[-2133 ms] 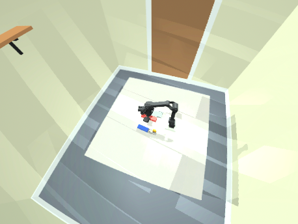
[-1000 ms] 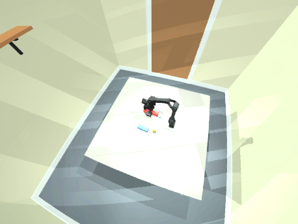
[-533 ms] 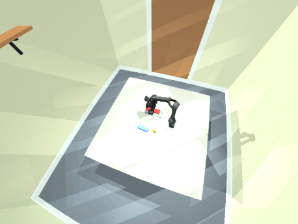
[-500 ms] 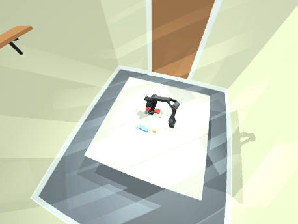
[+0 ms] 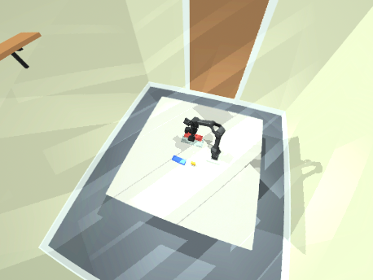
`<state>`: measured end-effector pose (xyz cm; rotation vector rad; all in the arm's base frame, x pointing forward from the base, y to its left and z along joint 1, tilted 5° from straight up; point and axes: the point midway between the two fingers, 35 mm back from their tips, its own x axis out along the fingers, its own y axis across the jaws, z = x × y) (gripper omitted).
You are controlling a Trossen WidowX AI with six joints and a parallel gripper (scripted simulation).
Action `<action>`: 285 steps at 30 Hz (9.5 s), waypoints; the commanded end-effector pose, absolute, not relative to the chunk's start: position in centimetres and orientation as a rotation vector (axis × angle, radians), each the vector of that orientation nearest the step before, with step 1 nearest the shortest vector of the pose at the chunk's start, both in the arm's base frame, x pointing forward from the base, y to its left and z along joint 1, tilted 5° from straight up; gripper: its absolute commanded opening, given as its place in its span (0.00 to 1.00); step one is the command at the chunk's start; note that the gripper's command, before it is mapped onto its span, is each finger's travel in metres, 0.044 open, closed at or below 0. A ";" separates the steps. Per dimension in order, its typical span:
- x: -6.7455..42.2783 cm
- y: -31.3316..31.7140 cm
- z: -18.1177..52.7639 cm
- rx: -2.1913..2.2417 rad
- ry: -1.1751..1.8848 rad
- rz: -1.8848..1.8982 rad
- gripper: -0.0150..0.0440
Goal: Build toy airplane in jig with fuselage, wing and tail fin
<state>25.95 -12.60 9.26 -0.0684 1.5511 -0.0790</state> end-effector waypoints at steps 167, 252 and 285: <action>32.4 13.8 2.6 0.043 1.540 -0.146 0.78; 32.5 5.9 14.9 0.356 1.491 -0.450 0.25; 29.5 -4.4 13.9 0.761 1.353 -0.850 0.25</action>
